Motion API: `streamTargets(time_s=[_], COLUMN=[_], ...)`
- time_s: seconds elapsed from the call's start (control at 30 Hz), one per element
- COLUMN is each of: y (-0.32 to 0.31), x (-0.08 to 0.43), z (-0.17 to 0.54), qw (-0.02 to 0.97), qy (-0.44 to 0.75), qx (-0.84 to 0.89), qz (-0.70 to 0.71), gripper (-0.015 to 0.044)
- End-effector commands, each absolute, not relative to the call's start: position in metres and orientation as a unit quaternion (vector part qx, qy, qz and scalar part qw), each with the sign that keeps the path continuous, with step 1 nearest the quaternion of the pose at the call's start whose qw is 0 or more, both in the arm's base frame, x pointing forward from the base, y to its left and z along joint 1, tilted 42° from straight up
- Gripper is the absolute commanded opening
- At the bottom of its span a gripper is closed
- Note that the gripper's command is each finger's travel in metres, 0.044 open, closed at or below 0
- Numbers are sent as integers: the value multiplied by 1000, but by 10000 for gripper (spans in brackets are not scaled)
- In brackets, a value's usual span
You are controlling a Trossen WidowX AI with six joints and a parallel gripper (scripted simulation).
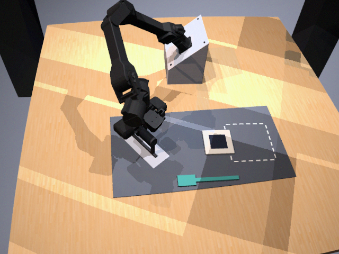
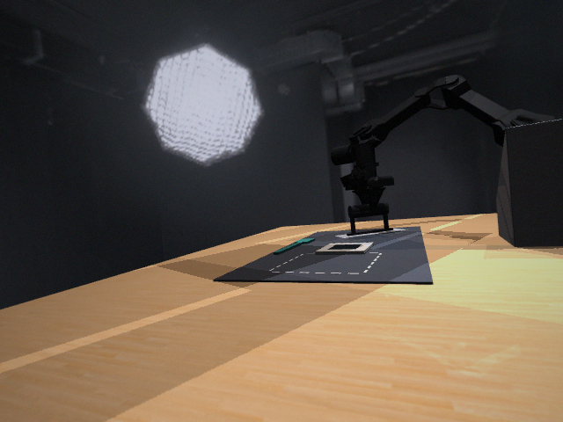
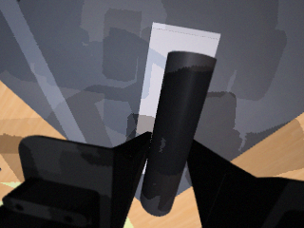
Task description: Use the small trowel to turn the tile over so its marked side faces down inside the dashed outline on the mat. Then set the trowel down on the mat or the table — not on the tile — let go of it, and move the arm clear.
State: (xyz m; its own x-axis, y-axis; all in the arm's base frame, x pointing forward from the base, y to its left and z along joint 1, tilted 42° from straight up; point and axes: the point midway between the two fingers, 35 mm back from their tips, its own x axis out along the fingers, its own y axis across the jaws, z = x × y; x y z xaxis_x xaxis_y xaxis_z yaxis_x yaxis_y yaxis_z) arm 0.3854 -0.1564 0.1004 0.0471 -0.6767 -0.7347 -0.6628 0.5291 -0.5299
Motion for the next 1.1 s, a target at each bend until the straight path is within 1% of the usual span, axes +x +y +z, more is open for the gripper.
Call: streamTargets(time_s=[0.0, 0.13, 0.43, 0.6, 0.63, 1.07], y=[-156, -156, -156, -156, -156, -156], x=[385, 385, 385, 385, 385, 385], z=[100, 100, 100, 100, 100, 100], qw=[499, 473, 471, 471, 471, 471], qy=[690, 687, 687, 687, 687, 687], qx=[-522, -547, -548, -548, -548, -548], qz=[44, 78, 80, 80, 80, 80], gripper=[130, 130, 130, 261, 270, 270])
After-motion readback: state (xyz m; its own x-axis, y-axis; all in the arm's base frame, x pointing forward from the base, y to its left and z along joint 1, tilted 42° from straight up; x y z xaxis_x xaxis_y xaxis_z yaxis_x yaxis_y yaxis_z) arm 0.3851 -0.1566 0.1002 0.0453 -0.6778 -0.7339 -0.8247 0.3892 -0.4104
